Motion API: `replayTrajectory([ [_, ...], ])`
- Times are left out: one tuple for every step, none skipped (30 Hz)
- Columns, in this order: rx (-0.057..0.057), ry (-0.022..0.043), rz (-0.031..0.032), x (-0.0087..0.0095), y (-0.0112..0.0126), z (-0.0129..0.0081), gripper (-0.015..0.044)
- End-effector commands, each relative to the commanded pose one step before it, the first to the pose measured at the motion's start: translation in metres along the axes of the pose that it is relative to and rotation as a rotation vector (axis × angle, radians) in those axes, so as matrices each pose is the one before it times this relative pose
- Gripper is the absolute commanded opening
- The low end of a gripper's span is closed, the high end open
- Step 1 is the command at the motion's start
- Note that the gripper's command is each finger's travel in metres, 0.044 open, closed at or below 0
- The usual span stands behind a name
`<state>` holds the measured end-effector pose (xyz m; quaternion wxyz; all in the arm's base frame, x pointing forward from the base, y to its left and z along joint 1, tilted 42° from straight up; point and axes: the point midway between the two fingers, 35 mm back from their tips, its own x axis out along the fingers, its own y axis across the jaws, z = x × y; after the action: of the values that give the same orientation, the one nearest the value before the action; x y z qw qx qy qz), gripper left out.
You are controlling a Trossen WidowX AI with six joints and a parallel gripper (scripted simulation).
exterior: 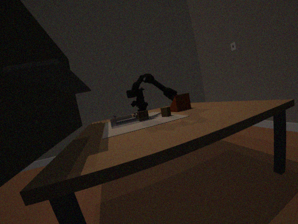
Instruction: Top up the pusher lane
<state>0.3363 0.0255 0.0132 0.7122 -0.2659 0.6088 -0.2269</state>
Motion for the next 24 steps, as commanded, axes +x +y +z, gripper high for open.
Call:
replayTrajectory([
  [0.0028,-0.0006,-0.00249,0.0,0.00009,-0.00002,0.0079],
  [0.0,0.0,0.0,0.0,0.0,0.0,0.0105],
  [0.0,0.0,0.0,0.0,0.0,0.0,0.0131],
  [0.0,0.0,0.0,0.0,0.0,0.0,0.0158],
  [0.0,0.0,0.0,0.0,0.0,0.0,0.0184],
  [0.0,0.0,0.0,0.0,0.0,0.0,0.021],
  [0.0,0.0,0.0,0.0,0.0,0.0,0.0236],
  [0.0,0.0,0.0,0.0,0.0,0.0,0.0262],
  [0.0,0.0,0.0,0.0,0.0,0.0,0.0289],
  [0.0,0.0,0.0,0.0,0.0,0.0,0.0306],
  [0.0,0.0,0.0,0.0,0.0,0.0,0.0306],
  [0.0,0.00001,0.00007,-0.00082,0.00003,0.00003,0.0306],
  [0.0,0.00002,0.00014,-0.00171,0.00007,0.00005,0.0306],
  [0.0,0.00002,0.00016,-0.0022,0.00008,0.00005,0.0306],
  [0.0,0.00003,0.00019,-0.00287,0.00009,0.00004,0.0306],
  [0.0,0.00005,0.0002,-0.00377,0.00009,0.00001,0.0306],
  [0.0,0.00006,0.00017,-0.00452,0.00007,-0.00004,0.0306],
  [0.0,0.00004,0.00007,-0.00319,0.00003,-0.00007,0.0306],
  [0.0,0.00001,0.00002,-0.00107,0.0,-0.00003,0.0306],
  [0.0,0.0,0.0,0.0,0.0,0.0,0.0306],
  [0.0,0.0,0.0,0.0,0.0,0.0,0.0306],
  [0.0,0.0,0.0,0.0,0.0,0.0,0.0306],
  [0.0,0.0,0.0,0.0,0.0,0.0,0.0306],
  [0.0,0.0,0.0,0.0,0.0,0.0,0.0306],
])
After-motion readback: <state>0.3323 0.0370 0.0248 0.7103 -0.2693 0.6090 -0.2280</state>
